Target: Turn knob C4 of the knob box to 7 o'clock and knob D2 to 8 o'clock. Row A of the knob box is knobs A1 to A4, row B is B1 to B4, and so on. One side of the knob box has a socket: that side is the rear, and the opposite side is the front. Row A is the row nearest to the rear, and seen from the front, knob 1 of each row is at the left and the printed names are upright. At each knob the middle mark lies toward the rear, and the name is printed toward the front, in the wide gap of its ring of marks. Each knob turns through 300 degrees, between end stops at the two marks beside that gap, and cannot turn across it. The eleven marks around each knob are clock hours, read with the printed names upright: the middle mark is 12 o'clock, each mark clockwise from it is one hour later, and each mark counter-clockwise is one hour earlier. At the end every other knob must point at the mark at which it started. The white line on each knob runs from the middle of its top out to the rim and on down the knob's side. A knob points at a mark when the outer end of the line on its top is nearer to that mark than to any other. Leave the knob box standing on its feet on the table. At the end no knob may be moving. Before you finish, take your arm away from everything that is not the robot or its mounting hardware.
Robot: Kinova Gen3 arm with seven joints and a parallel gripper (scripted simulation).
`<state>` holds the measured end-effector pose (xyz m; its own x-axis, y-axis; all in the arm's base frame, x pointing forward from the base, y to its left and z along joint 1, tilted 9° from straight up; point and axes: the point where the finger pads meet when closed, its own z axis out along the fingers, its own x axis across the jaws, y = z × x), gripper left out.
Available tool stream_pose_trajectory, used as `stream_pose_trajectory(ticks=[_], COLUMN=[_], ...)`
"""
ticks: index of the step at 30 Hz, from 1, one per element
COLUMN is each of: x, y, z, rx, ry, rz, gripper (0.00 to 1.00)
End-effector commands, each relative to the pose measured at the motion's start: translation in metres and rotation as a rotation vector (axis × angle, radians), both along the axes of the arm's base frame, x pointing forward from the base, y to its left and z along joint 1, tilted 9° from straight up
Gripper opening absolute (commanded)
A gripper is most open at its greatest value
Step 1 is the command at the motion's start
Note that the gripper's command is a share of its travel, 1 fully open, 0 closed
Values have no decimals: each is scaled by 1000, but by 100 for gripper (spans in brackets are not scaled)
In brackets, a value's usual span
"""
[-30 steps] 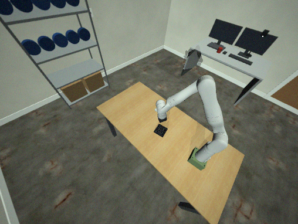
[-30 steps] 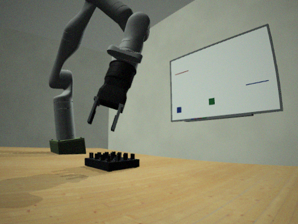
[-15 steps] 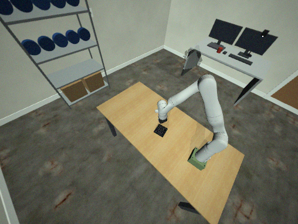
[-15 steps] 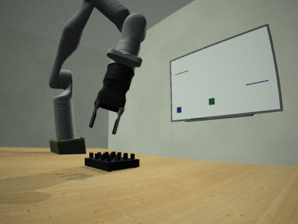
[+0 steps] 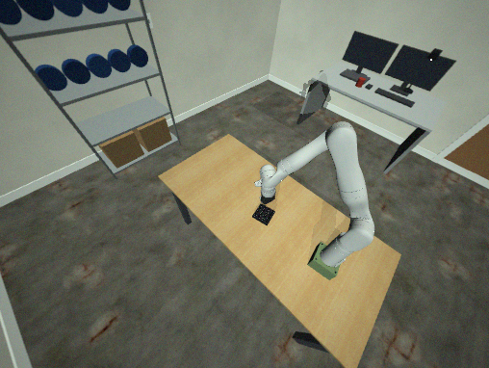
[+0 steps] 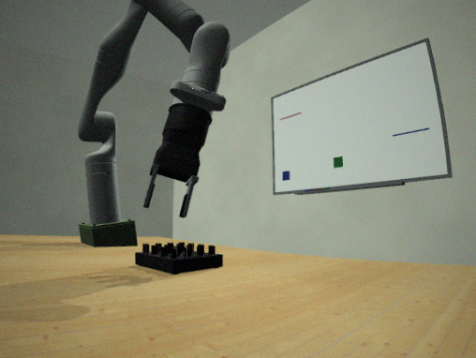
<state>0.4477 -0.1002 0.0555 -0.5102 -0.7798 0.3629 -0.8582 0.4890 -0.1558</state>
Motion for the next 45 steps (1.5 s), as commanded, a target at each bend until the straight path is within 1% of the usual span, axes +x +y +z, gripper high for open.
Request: stream_pose_trajectory(ticks=[1,3,4,9,10,15,16,20,21,25,26,32,33,37,38,45], x=[-2,-2,-4,-4,-6,-6,-8,-8,-10,-10,-12,-12,-15,-15,-17,-19], y=[-1,-1,2,2,4,4,6,6,9,9,11,11,14,14,16,19], z=[0,0,-3,-3,-5,-5,-8,-8,-10,-10,-12,-12,-14,-14,-16,-17], rx=[5,5,20,20,35,35,50,50,64,64,77,77,90,90,103,115], ry=[2,2,13,13,22,22,31,31,39,39,47,47,54,54,61,67], rz=[4,4,35,35,65,65,94,94,123,123,151,151,179,179,205,231], gripper=[100,100,100,100,100,100,100,100,100,100,100,100,100,100,100,100])
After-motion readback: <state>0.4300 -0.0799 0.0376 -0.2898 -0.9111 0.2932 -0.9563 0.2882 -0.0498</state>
